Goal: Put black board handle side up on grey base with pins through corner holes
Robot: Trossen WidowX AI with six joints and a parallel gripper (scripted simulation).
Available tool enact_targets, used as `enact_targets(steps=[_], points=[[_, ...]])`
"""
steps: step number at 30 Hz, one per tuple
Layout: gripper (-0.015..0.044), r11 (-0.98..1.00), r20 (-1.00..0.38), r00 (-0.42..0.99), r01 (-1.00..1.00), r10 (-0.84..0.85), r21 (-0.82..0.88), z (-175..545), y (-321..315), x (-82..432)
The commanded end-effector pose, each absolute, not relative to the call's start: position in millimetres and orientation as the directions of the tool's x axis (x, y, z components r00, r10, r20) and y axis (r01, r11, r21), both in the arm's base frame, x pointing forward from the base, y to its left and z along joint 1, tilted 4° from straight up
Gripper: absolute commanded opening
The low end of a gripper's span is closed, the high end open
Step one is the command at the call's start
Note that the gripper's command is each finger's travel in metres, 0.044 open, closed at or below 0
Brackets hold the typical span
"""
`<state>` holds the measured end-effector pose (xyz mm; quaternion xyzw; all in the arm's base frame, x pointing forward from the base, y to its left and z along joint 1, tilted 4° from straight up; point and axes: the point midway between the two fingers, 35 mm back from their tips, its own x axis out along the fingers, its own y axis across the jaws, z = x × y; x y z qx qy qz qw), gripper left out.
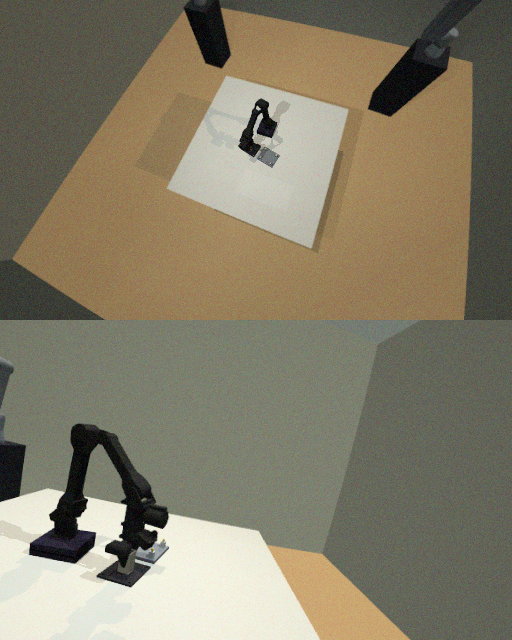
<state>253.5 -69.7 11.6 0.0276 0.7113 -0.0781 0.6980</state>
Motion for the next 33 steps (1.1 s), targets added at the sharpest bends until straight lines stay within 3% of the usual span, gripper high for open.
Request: enact_targets(steps=[1, 5, 33], points=[[0.0105, 0.987, -0.997, -0.023, 0.144, -0.068, -0.07, 11.1, -69.4, 253.7], [0.0, 0.987, -0.997, -0.023, 0.144, -0.068, -0.07, 14.7, -69.4, 254.5], [0.0, 0.987, -0.997, -0.023, 0.145, -0.069, -0.072, 81.4, -65.8, 258.3]])
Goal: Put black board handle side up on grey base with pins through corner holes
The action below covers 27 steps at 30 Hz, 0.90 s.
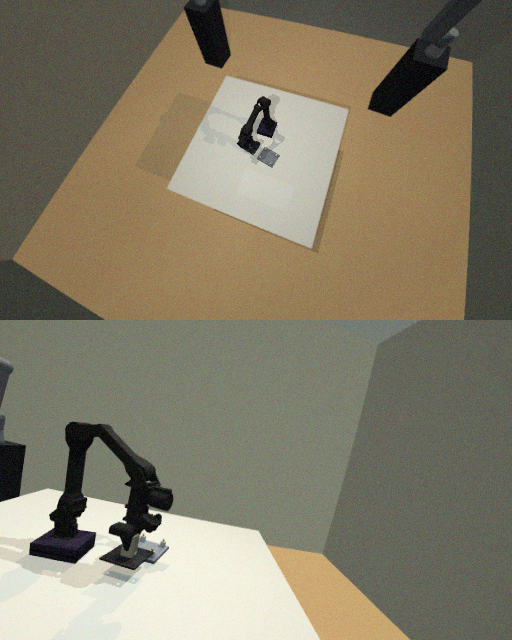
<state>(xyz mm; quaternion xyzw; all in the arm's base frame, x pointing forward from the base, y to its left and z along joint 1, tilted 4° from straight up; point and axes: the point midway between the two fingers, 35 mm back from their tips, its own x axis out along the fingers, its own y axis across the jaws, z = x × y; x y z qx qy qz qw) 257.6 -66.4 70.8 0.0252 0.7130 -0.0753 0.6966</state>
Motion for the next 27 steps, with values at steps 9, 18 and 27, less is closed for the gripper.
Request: enact_targets(steps=[9, 18, 27], points=[[0.0, 0.987, -0.997, -0.022, 0.144, -0.067, -0.07, 100.2, -64.0, 256.5], [0.0, 0.987, -0.998, -0.021, 0.143, -0.065, -0.067, 99.4, -47.0, 263.3], [0.0, 0.988, -0.998, -0.02, 0.141, -0.062, -0.064, 98.3, -25.9, 270.0]])
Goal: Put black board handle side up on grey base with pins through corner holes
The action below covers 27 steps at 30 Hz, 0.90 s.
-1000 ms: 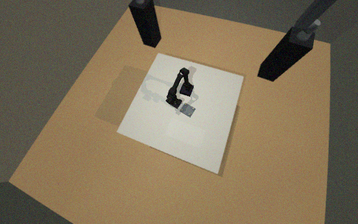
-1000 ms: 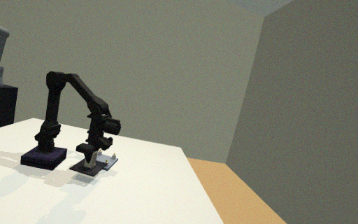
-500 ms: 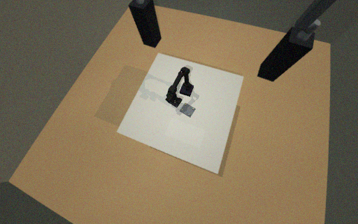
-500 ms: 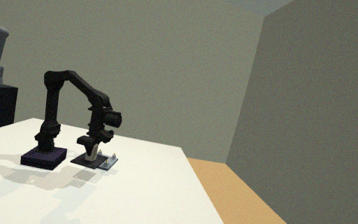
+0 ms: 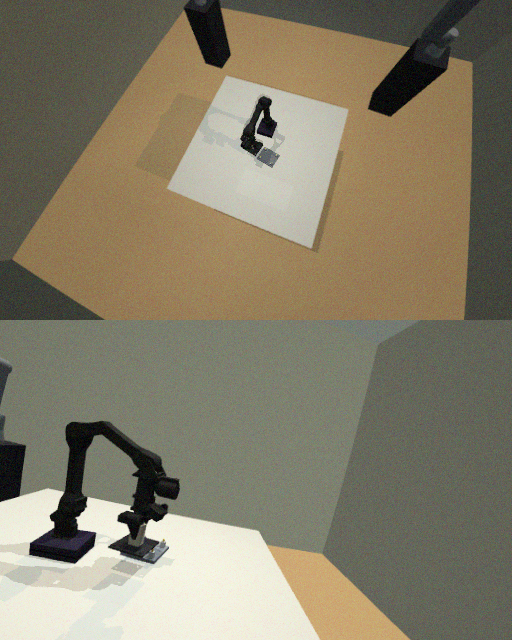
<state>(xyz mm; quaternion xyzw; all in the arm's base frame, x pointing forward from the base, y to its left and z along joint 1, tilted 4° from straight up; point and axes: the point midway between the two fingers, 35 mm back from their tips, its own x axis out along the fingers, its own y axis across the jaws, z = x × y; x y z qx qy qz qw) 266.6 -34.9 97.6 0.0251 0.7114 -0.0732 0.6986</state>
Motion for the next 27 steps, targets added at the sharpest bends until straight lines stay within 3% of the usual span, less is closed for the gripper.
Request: enact_targets(steps=[1, 27], points=[[0.0, 0.988, -0.998, -0.02, 0.141, -0.062, -0.064, 98.2, -23.5, 270.6], [0.0, 0.989, -0.998, -0.019, 0.136, -0.056, -0.058, 94.8, 41.5, 279.2]])
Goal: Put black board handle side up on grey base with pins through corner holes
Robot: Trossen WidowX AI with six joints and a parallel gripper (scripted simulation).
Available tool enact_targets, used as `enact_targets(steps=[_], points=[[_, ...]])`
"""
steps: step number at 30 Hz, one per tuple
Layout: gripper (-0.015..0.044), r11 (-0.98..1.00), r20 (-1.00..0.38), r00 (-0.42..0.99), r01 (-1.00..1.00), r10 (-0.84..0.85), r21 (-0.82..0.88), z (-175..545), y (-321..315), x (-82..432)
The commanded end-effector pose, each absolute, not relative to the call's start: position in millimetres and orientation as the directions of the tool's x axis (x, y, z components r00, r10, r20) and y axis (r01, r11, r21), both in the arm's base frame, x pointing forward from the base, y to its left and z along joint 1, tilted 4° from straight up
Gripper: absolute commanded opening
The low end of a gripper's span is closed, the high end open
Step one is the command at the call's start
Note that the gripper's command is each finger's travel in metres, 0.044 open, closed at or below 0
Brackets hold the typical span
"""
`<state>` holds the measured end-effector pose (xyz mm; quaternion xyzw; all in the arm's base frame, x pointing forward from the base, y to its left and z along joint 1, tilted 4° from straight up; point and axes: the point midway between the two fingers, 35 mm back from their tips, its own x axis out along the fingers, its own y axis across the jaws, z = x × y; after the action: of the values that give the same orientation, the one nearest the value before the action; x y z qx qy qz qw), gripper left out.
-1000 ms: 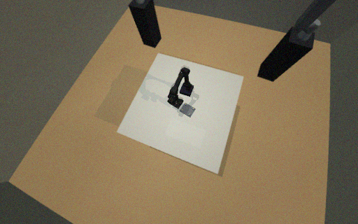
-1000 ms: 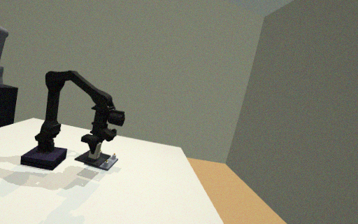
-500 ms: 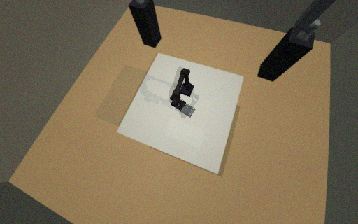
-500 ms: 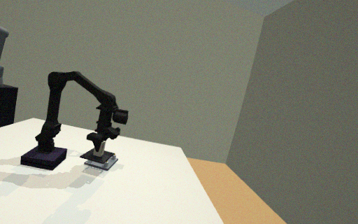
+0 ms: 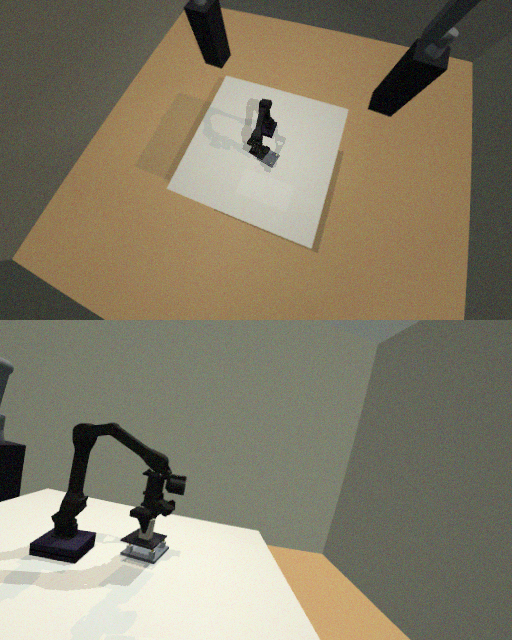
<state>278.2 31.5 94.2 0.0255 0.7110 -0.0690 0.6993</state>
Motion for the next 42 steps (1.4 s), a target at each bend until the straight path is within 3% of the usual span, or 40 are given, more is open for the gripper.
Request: enact_targets(steps=[1, 29, 42], points=[[0.0, 0.989, -0.998, -0.019, 0.136, -0.055, -0.057, 94.6, 44.1, 279.2], [0.0, 0.99, -0.998, -0.022, 0.132, -0.053, -0.055, 90.4, 114.0, 270.5], [0.0, 0.99, -0.998, -0.022, 0.126, -0.056, -0.058, 89.6, 109.0, 270.9]])
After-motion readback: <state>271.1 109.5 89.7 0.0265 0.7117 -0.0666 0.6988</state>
